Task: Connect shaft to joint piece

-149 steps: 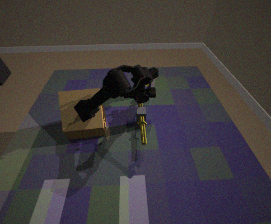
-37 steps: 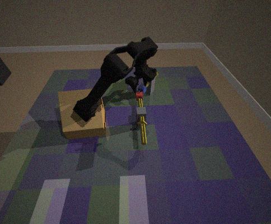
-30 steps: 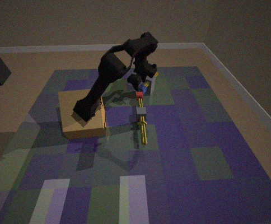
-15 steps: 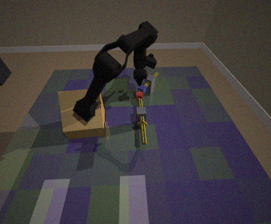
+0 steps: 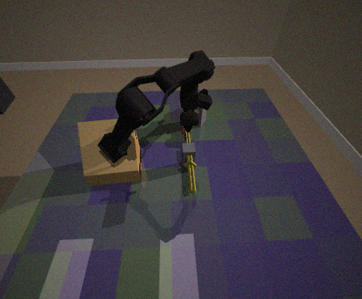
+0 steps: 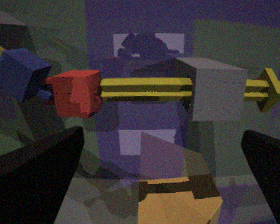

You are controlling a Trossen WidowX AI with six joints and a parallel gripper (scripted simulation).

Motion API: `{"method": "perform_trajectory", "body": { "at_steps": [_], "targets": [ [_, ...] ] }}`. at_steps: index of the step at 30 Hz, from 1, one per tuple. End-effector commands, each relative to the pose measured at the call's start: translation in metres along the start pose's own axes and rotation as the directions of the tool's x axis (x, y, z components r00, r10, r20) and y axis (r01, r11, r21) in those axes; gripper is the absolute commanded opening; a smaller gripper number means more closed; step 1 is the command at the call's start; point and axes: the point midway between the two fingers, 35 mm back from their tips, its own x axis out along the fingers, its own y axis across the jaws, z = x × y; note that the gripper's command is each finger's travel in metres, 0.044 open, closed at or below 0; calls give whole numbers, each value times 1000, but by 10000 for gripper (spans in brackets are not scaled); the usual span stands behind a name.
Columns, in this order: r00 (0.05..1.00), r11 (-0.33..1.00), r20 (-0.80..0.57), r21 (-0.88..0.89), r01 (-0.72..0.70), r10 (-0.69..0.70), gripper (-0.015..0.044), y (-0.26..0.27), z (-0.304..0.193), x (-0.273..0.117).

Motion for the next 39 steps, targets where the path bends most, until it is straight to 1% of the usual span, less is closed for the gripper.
{"method": "perform_trajectory", "body": {
  "at_steps": [1,10,19,28,39],
  "targets": [
    [1000,998,5,69,5,-6,440,-1,-2,2],
    [1000,941,5,338,3,-5,440,-1,-2,6],
    [1000,814,6,581,1,-5,440,-1,-2,10],
    [1000,625,6,781,-1,-5,440,-2,-2,13],
    [1000,331,6,943,-4,-5,440,-2,-2,18]
  ]
}}
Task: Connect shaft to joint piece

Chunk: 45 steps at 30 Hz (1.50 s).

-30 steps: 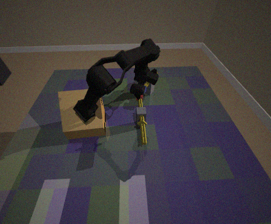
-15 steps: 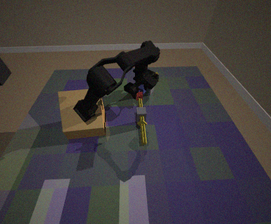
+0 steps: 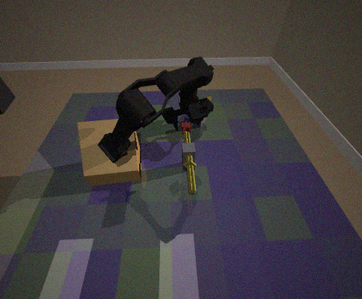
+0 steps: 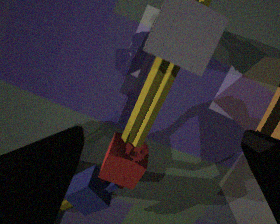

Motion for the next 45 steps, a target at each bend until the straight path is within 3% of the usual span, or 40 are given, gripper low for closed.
{"method": "perform_trajectory", "body": {
  "at_steps": [1,11,16,31,45],
  "targets": [
    [1000,994,5,105,1,-1,440,-1,1,3],
    [1000,925,5,381,-1,-1,440,-1,1,7],
    [1000,923,5,385,-1,-1,440,-1,1,10],
    [1000,922,8,387,-2,-1,440,-1,2,86],
    [1000,922,4,387,-3,1,440,18,-39,86]
  ]
}}
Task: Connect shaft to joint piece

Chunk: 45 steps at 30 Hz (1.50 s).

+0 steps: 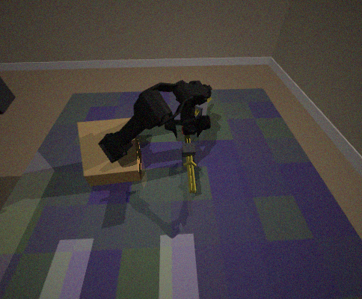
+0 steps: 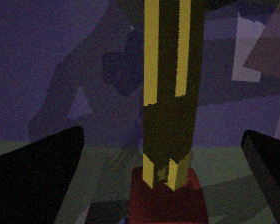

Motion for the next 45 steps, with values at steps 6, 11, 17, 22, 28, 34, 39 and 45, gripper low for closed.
{"method": "perform_trajectory", "body": {
  "at_steps": [6,11,17,22,28,34,39,45],
  "targets": [
    [1000,1000,-3,4,3,-3,440,-2,-35,1],
    [1000,1000,-3,4,3,-3,440,-2,-36,5],
    [1000,1000,-3,4,3,-3,440,-2,-36,15],
    [1000,1000,-2,4,3,-3,440,-2,-36,23],
    [1000,1000,-2,4,3,-3,440,-2,-36,30],
    [1000,1000,-2,4,3,-3,282,-2,-36,30],
    [1000,1000,-2,4,3,-3,182,-2,-36,30],
    [1000,1000,-2,4,3,-3,182,-2,-36,30]
  ]
}}
